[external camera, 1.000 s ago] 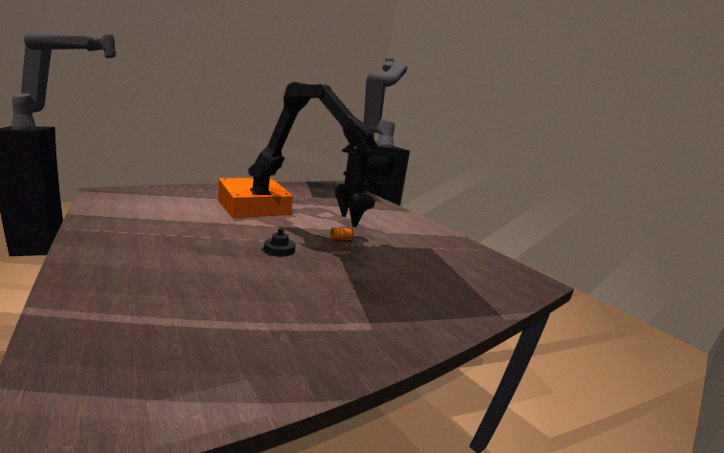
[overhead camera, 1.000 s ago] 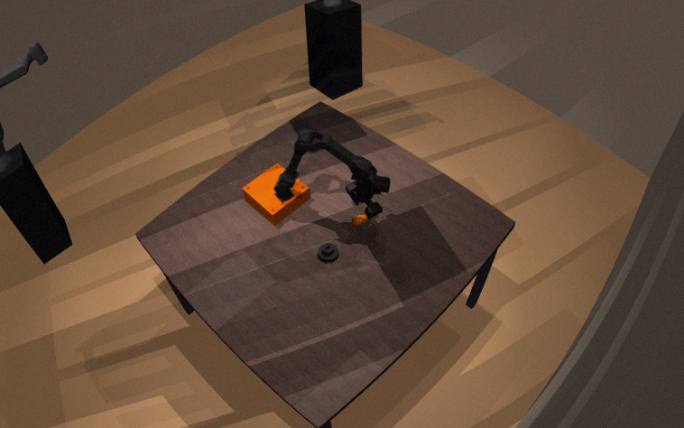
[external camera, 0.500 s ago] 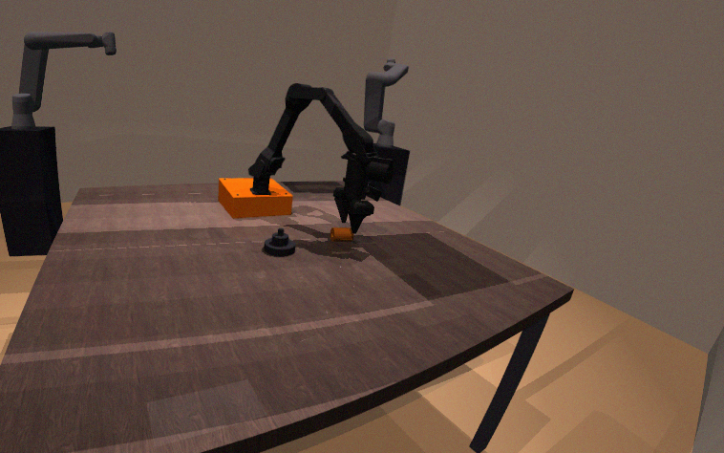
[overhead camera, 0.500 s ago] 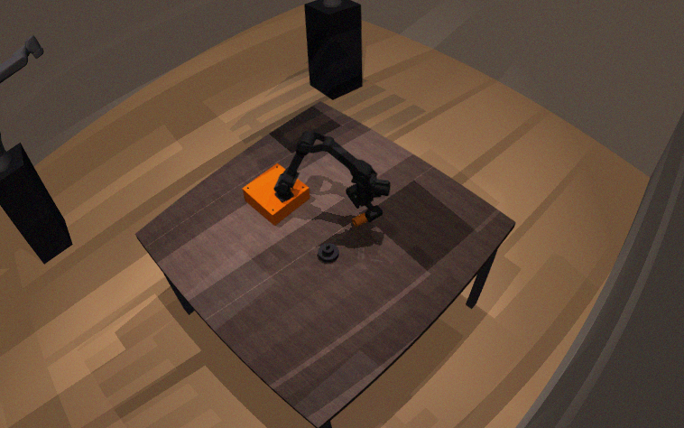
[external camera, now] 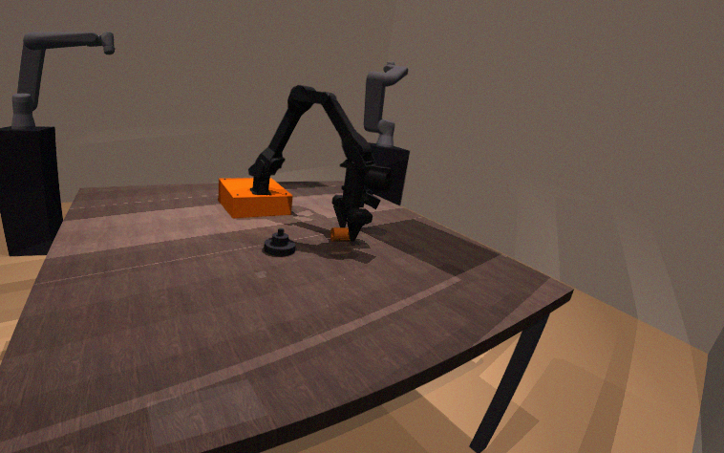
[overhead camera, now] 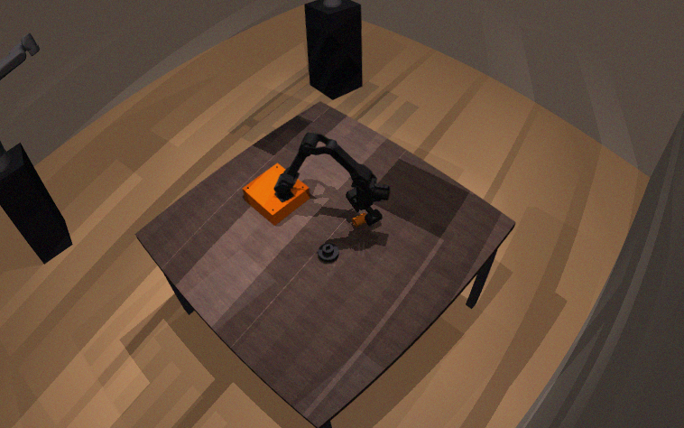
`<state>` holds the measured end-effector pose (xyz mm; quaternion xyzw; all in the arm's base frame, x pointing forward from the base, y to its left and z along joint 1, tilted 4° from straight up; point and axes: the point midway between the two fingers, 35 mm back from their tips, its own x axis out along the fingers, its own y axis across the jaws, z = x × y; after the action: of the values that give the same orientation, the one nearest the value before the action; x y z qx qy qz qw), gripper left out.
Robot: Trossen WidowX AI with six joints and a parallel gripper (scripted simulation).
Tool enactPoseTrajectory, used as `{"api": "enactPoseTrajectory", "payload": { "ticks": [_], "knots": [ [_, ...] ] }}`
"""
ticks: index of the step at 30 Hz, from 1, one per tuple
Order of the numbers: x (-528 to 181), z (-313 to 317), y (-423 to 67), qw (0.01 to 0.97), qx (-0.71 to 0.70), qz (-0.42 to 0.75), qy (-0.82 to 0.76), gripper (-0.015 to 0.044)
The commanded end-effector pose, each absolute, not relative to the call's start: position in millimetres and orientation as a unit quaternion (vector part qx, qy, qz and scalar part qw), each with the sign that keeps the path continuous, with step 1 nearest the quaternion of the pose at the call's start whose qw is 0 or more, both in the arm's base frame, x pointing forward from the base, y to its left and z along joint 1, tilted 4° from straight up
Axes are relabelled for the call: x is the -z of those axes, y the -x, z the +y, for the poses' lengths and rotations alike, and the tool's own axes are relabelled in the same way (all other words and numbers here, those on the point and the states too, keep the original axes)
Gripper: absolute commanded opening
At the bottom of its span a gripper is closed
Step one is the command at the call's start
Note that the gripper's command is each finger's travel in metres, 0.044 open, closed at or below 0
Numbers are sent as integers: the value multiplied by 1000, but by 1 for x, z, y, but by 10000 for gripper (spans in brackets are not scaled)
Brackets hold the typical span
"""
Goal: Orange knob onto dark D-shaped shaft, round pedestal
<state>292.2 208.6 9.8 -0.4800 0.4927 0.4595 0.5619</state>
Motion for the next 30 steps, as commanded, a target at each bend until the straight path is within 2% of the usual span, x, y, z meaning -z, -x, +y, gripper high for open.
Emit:
{"api": "enactPoseTrajectory", "payload": {
  "ticks": [1, 9, 20, 30],
  "knots": [
    [-2, 207, -291, 558, -459, 495, 482, 440],
    [-2, 207, -291, 558, -459, 495, 482, 240],
    [-2, 207, -291, 558, -459, 495, 482, 240],
    [-2, 207, -291, 558, -459, 495, 482, 179]
  ]
}}
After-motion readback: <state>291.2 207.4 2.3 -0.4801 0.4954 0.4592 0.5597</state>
